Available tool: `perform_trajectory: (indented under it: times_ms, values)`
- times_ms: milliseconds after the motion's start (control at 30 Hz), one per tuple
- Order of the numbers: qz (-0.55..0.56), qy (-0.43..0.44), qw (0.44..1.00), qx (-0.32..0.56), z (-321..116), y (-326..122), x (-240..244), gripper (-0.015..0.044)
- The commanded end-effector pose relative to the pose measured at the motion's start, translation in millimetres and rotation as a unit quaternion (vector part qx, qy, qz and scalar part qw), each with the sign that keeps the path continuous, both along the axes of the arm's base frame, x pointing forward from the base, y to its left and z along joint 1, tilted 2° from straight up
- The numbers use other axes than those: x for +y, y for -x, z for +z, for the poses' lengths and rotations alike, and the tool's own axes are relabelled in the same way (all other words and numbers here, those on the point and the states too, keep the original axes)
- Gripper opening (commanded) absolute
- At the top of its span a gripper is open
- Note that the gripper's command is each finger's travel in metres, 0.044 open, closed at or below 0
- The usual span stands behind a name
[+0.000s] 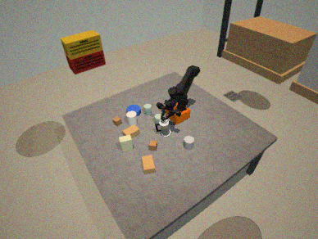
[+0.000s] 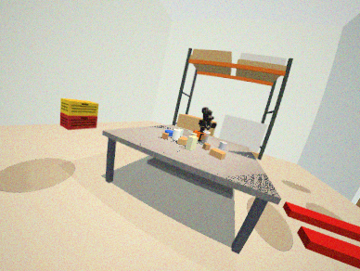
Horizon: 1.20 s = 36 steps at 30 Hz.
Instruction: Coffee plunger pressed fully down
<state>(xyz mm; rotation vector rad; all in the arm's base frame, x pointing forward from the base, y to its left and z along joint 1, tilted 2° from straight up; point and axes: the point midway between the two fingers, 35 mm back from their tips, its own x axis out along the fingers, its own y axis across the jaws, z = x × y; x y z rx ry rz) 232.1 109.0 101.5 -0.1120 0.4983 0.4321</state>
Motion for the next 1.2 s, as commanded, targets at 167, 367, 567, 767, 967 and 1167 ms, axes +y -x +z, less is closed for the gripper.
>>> perform_trajectory:
  times_ms: [167, 367, 567, 767, 967, 1167]
  values:
    - [-0.002, 0.007, 1.000, 0.022, -14, -1, 0, 0.0115]
    - [-0.002, 0.007, 1.000, 0.022, -13, -3, 2, 0.0115]
    - [-0.002, 0.007, 1.000, 0.021, -13, -5, 2, 0.0115]
    - [-0.002, 0.007, 1.000, 0.021, -13, -6, 3, 0.0115]
    - [0.000, 0.004, 1.000, 0.009, -7, -8, 4, 0.0115]
    - [0.000, 0.004, 1.000, 0.009, -7, -8, 4, 0.0115]
